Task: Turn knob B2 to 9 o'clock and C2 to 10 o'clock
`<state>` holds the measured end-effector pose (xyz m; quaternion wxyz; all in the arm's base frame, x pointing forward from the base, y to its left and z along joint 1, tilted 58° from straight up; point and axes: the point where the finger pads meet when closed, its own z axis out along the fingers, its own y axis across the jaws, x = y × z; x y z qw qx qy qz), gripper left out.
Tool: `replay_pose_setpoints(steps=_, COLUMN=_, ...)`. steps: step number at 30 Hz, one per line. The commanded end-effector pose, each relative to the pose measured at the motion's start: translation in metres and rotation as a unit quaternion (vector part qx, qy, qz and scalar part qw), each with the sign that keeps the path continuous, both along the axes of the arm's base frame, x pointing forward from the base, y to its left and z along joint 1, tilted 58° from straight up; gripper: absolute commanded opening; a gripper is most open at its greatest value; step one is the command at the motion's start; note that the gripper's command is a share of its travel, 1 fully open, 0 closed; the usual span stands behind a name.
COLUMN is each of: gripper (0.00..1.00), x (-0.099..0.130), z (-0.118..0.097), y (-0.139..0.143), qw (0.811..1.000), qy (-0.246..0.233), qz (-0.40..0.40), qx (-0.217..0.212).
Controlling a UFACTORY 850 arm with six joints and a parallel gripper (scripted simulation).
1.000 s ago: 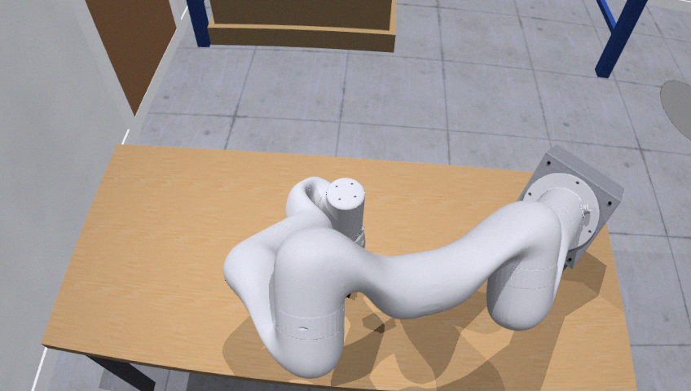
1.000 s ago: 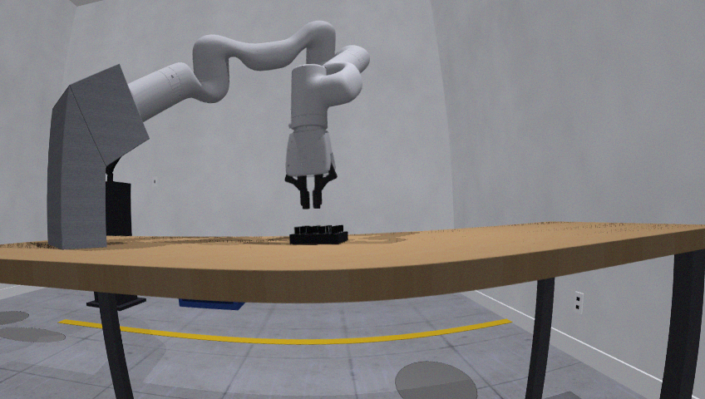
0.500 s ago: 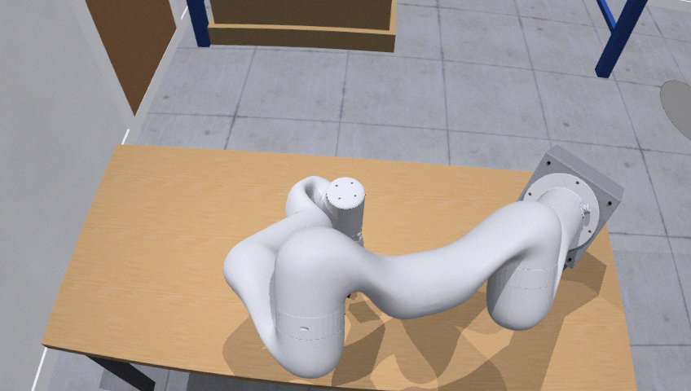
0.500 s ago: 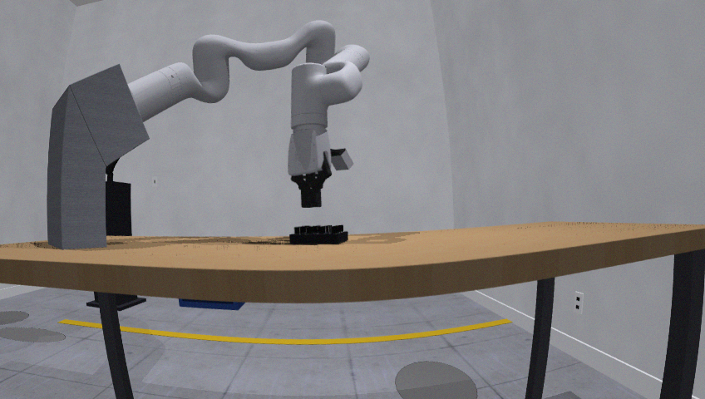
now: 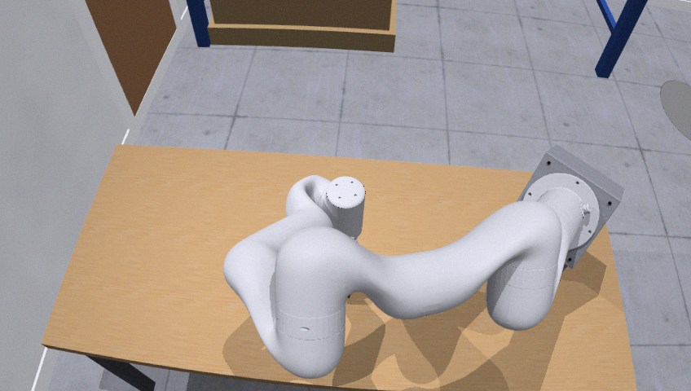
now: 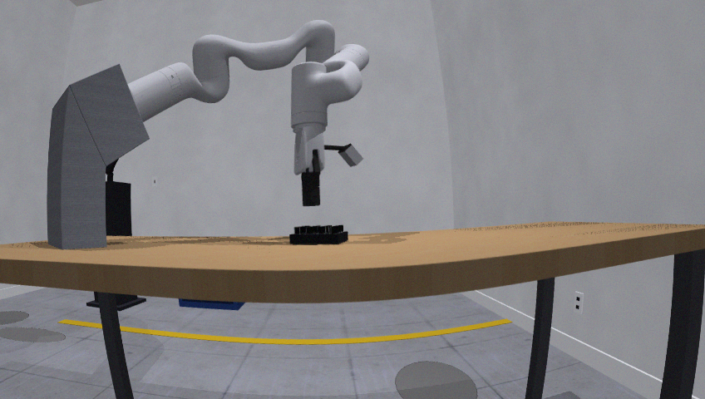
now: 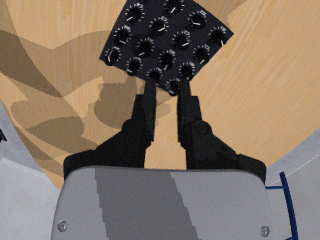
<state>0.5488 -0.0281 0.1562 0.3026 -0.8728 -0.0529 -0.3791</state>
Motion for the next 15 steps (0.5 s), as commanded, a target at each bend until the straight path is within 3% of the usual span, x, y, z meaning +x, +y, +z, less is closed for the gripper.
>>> replay_pose_setpoints(steps=1, gripper=0.19, x=-0.0005, z=0.0009, y=-0.0009, qw=0.997, qy=0.048, qz=-0.038, qx=0.049)
replay_pose_setpoints(steps=9, gripper=0.19, x=-0.0016, z=0.0018, y=-0.0018, qw=0.979, qy=0.119, qz=-0.105, qx=0.128)
replay_pose_setpoints(steps=15, gripper=0.19, x=-0.0019, z=0.0020, y=-0.0021, qw=0.971, qy=0.139, qz=-0.123, qx=0.149)
